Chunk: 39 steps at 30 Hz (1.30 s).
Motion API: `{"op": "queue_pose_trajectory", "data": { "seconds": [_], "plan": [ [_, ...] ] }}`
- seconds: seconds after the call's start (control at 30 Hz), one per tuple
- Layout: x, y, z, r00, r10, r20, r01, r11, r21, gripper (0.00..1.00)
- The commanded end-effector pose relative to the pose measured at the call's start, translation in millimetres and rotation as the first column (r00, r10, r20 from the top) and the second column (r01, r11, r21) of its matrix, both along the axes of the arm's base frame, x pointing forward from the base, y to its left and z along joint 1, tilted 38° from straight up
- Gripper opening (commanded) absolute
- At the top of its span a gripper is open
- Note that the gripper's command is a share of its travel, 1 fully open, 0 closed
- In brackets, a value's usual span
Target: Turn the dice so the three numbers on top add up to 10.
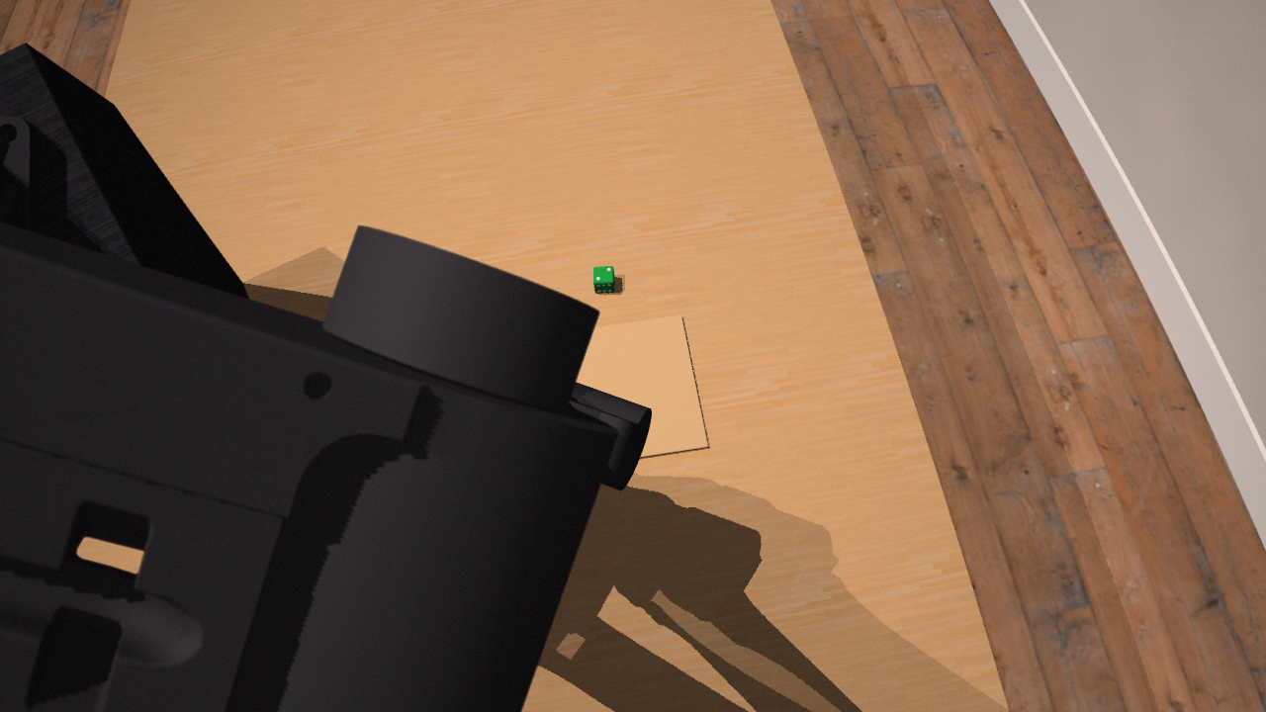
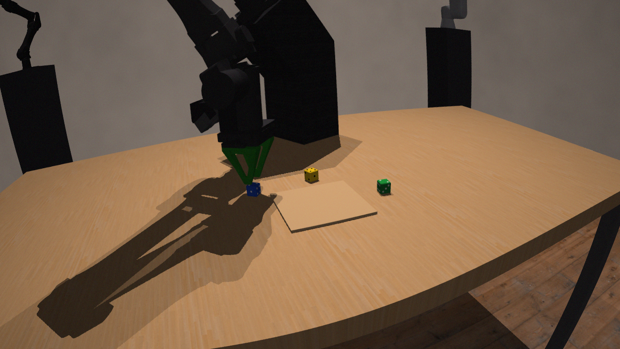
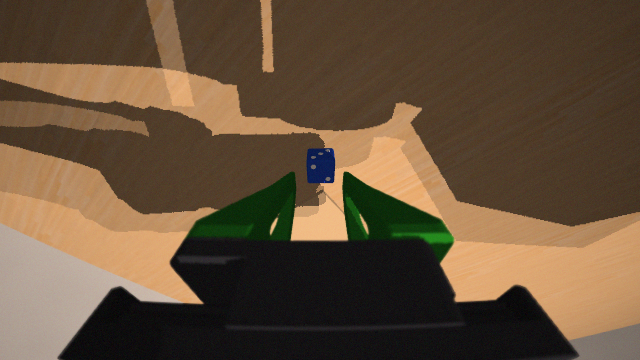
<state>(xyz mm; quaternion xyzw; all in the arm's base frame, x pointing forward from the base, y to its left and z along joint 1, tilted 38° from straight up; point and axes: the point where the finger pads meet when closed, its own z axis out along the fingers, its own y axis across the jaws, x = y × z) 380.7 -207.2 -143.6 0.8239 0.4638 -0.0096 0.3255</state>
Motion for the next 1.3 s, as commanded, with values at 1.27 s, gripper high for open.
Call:
{"op": "queue_pose_trajectory", "data": {
  "seconds": [1.27],
  "plan": [
    [-11.0, 3.9, -1.6, 1.0, 0.012, -0.015, -0.012, 1.0, -0.001, 0.34]
  ]
}}
